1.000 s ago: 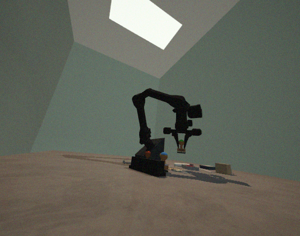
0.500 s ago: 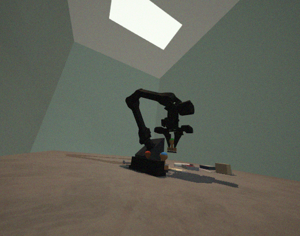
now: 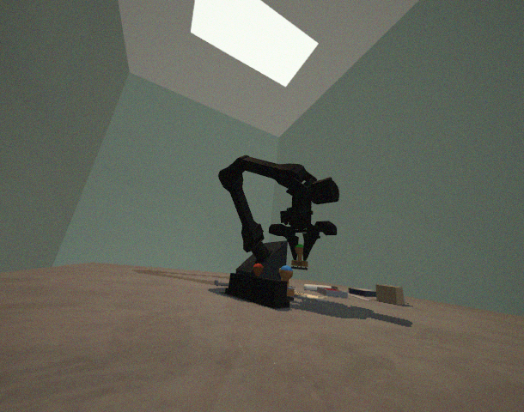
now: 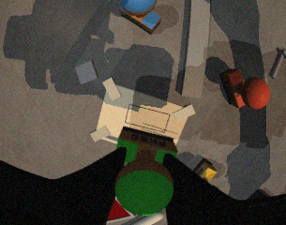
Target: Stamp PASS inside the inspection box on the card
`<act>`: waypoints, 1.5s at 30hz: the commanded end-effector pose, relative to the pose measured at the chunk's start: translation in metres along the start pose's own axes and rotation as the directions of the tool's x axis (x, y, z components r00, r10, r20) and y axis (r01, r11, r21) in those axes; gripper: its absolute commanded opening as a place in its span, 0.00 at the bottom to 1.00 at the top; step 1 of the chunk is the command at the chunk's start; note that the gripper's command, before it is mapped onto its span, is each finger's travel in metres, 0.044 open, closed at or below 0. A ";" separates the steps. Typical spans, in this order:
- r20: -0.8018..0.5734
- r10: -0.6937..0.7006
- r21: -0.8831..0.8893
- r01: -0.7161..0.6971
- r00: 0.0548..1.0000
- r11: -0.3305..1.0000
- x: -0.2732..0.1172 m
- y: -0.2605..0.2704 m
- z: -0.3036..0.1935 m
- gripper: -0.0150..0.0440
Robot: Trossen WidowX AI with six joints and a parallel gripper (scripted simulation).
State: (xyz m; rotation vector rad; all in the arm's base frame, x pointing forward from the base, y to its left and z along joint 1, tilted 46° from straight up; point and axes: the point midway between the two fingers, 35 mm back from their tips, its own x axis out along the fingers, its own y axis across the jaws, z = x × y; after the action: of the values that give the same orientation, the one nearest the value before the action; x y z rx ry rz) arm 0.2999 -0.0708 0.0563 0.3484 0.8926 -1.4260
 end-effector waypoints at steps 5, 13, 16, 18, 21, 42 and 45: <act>0.004 -0.001 -0.006 0.001 1.000 1.000 0.006 0.000 0.000 0.25; 0.004 -0.001 -0.006 0.001 1.000 1.000 0.011 0.000 0.000 0.25; 0.005 -0.001 -0.006 0.001 1.000 1.000 0.013 0.000 0.000 0.25; 0.005 0.000 -0.006 0.001 1.000 1.000 0.015 0.000 0.000 0.25; 0.005 0.000 -0.006 0.000 1.000 1.000 0.017 0.000 0.000 0.25; 0.007 0.001 -0.004 0.000 1.000 1.000 0.031 0.000 0.000 0.25; 0.007 0.001 -0.004 -0.001 1.000 1.000 0.033 0.000 0.000 0.25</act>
State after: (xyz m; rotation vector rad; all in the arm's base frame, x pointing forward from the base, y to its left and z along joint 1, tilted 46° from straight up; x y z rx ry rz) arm 0.2979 -0.0919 0.0351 0.3492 0.8877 -1.4245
